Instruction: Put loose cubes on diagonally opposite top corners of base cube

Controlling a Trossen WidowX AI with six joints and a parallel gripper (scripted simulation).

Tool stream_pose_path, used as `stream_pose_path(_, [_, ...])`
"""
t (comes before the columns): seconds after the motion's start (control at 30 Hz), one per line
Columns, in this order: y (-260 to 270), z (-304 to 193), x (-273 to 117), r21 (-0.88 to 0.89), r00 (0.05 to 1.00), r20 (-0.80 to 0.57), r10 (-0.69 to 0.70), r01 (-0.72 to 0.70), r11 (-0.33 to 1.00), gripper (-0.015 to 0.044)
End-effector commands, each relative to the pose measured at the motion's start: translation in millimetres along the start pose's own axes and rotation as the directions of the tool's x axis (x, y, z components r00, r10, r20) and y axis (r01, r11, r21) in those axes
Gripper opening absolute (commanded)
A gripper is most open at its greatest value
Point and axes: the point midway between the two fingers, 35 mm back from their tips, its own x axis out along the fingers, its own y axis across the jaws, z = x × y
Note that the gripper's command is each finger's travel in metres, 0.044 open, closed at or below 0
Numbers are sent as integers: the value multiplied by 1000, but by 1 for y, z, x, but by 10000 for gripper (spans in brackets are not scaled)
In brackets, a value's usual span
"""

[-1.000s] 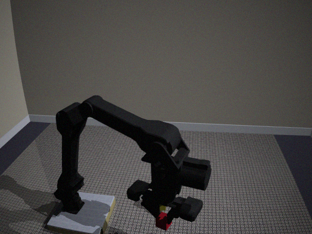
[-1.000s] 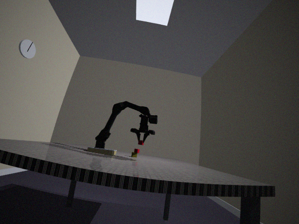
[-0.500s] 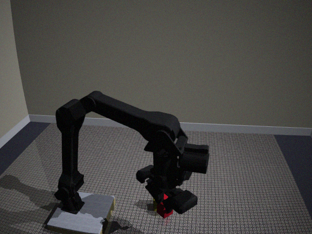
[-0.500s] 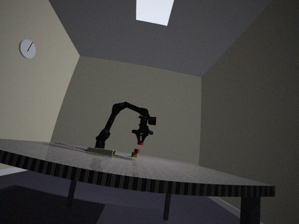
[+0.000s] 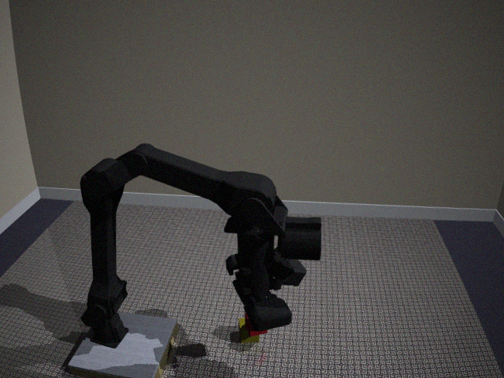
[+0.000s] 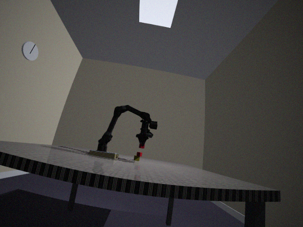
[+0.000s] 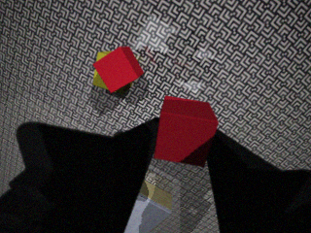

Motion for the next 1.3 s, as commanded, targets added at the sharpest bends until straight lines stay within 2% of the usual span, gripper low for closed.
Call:
stream_pose_path(0.0, [13, 1, 1, 108, 1000, 0, 5, -5, 994, 105])
stream_pose_path(0.43, [51, 4, 3, 431, 1000, 0, 9, -8, 902, 105])
stream_pose_path(0.87, [88, 1, 5, 705, 1000, -1, 13, -9, 709, 105])
stream_pose_path(1.07, [104, -2, 6, 804, 1000, -1, 15, -8, 594, 105])
stream_pose_path(1.27, [105, -2, 6, 814, 1000, -1, 15, -7, 580, 105])
